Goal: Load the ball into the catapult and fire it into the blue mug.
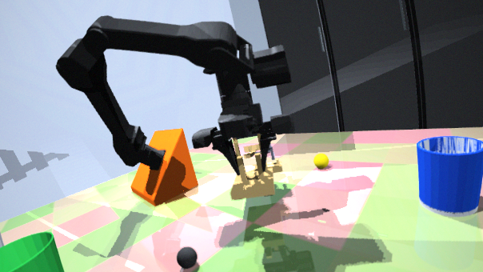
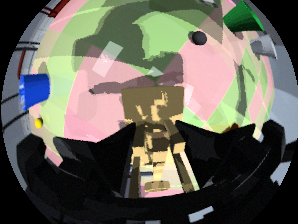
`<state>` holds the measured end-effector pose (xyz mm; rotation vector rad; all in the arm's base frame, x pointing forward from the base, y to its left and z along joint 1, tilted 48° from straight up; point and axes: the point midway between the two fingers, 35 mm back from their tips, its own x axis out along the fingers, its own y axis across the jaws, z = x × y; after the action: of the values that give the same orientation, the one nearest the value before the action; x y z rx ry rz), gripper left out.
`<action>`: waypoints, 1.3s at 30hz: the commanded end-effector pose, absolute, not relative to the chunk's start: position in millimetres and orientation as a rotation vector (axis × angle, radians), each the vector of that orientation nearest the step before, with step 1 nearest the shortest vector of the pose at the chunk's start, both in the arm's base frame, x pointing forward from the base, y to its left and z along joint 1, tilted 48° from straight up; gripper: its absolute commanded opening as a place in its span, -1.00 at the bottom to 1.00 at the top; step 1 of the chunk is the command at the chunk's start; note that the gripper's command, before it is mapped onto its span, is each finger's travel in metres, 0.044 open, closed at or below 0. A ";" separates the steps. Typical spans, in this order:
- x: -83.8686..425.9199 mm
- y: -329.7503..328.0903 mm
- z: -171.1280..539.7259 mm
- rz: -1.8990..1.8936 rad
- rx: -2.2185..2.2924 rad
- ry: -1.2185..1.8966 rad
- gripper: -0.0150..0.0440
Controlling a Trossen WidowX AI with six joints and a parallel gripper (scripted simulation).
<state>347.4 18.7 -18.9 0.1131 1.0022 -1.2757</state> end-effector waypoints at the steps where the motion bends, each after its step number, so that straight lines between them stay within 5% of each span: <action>1: 371.0 28.8 -28.4 -1.188 0.011 1.084 -0.49; 39: 382.8 2.8 -64.2 -1.160 -0.029 1.113 -0.49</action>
<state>383.4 3.1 -60.8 -0.0188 1.1130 -1.1711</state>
